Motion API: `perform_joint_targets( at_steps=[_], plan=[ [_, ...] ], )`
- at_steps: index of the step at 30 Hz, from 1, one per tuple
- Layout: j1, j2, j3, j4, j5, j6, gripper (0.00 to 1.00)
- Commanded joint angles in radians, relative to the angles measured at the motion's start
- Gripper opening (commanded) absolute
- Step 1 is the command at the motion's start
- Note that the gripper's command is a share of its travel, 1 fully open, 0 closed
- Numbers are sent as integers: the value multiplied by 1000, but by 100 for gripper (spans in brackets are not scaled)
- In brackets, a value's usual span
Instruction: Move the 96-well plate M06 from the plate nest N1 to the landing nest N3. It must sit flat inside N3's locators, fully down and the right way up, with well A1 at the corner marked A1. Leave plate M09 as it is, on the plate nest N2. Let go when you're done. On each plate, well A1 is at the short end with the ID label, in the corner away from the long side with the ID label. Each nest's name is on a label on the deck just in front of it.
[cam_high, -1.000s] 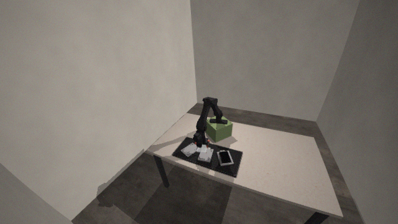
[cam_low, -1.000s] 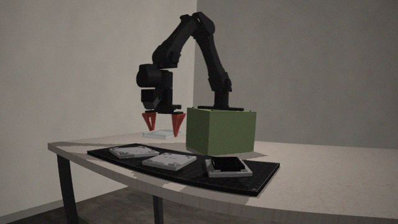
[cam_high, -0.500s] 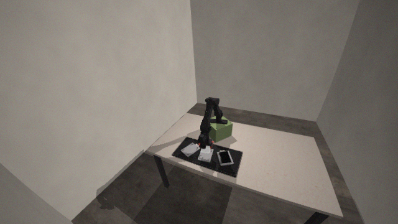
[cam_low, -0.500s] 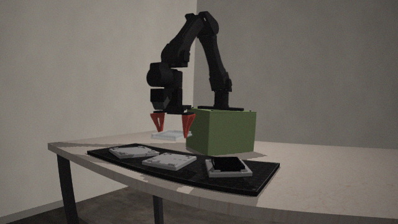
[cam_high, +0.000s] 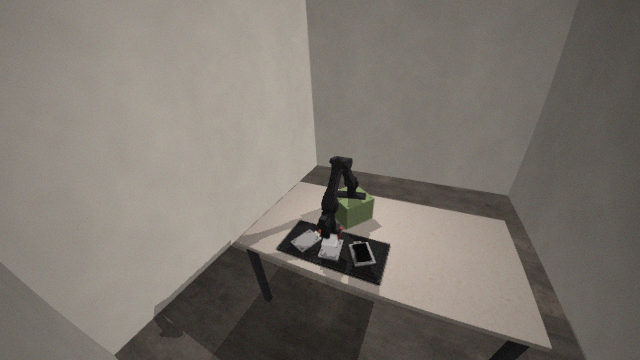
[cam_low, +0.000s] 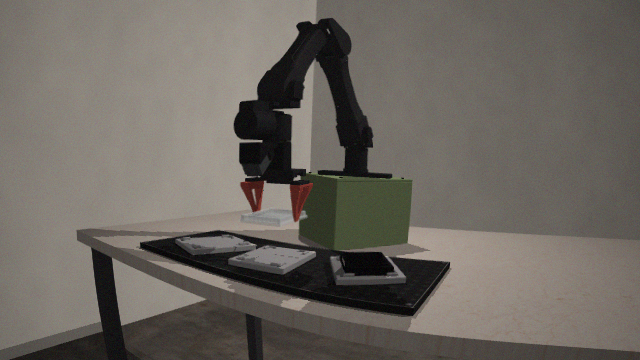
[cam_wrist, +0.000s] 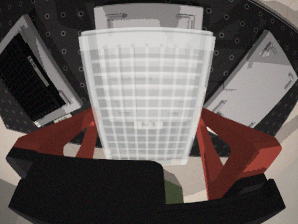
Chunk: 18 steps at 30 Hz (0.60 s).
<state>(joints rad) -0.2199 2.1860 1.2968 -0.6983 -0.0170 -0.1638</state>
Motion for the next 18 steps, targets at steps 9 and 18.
perform_joint_targets(
  at_steps=[9, 18],
  plan=[
    [-13, -41, 40, -1, -2, -6, 0],
    [-12, -38, 44, -11, -2, -7, 0]
  ],
)
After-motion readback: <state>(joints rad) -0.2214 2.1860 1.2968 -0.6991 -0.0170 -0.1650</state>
